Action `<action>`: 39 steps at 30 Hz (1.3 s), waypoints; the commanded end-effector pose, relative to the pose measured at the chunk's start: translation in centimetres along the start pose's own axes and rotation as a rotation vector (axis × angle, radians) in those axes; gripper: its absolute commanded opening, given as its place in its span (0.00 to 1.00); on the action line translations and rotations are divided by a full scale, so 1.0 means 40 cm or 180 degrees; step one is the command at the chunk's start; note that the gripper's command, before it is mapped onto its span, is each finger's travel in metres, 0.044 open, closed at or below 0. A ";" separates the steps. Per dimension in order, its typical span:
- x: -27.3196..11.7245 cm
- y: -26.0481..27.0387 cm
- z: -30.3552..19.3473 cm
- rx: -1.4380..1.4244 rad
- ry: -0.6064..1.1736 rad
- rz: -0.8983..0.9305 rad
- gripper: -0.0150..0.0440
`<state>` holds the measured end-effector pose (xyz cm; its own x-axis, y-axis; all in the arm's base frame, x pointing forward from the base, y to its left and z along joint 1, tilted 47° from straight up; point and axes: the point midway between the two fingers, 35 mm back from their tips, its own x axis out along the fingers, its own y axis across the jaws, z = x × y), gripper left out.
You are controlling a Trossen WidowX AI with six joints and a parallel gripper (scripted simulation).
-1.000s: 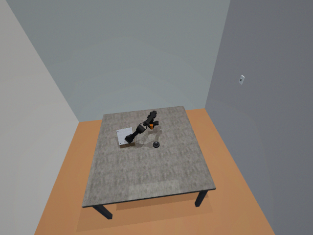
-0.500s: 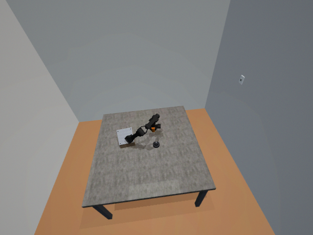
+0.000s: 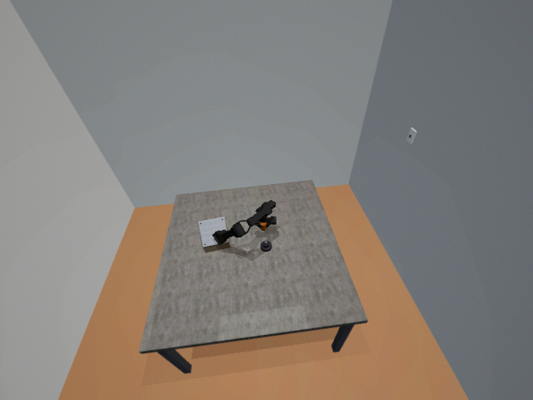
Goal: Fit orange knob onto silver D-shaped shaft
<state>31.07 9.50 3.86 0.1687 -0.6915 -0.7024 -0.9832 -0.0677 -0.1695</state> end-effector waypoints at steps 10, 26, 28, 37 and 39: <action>0.023 -0.024 -0.093 0.0000 0.0027 -0.0038 0.25; 0.058 -0.034 -0.208 0.0012 0.0099 -0.0036 0.25; 0.058 -0.033 -0.208 -0.0007 0.0100 -0.0036 0.25; 0.058 -0.038 -0.212 -0.0623 0.0103 -0.0026 0.25; 0.058 -0.040 -0.213 -0.0686 0.0103 -0.0025 0.25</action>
<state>32.22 1.89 8.19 0.1718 -0.7108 -0.6821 -0.9797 -0.1956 -0.0429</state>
